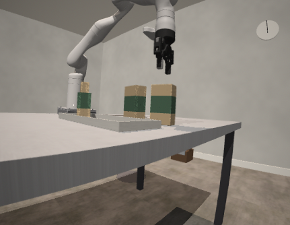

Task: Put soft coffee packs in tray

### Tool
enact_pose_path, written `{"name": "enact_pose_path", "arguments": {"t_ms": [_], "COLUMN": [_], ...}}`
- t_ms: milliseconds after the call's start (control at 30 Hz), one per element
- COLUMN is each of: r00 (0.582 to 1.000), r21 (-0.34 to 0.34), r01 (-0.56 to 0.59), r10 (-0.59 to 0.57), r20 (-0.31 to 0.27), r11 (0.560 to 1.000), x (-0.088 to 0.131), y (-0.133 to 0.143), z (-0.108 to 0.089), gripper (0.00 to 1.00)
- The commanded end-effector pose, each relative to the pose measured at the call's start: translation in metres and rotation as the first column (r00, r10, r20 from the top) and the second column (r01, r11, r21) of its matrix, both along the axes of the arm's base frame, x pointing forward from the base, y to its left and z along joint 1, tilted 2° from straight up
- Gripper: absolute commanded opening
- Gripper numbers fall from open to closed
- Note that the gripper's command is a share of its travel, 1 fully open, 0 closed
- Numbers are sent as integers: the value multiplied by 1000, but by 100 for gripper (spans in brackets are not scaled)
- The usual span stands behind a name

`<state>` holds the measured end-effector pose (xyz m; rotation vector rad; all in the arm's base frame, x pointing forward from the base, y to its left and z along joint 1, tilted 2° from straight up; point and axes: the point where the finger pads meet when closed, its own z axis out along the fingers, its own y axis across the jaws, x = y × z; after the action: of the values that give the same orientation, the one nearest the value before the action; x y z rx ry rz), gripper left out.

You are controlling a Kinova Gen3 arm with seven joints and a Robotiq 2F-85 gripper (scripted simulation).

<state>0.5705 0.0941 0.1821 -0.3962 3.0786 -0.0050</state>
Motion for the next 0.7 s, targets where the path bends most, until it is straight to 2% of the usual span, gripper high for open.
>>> {"name": "enact_pose_path", "arguments": {"t_ms": [0,133,300,367,467,667], "r00": [1000,1000,1000,1000,1000,1000], "r21": [-1,-1,-1,-1,-1,-1], "r01": [1,1,1,1,1,1], "r10": [-1,-1,-1,-1,-1,-1], "r20": [0,0,0,0,0,0], "r11": [1000,1000,1000,1000,1000,1000], "x": [1,1,3,3,4,4], "y": [-1,-1,-1,-1,0,0], "z": [0,-5,-26,-26,-36,-38], "gripper": [85,85,85,85,85,85]}}
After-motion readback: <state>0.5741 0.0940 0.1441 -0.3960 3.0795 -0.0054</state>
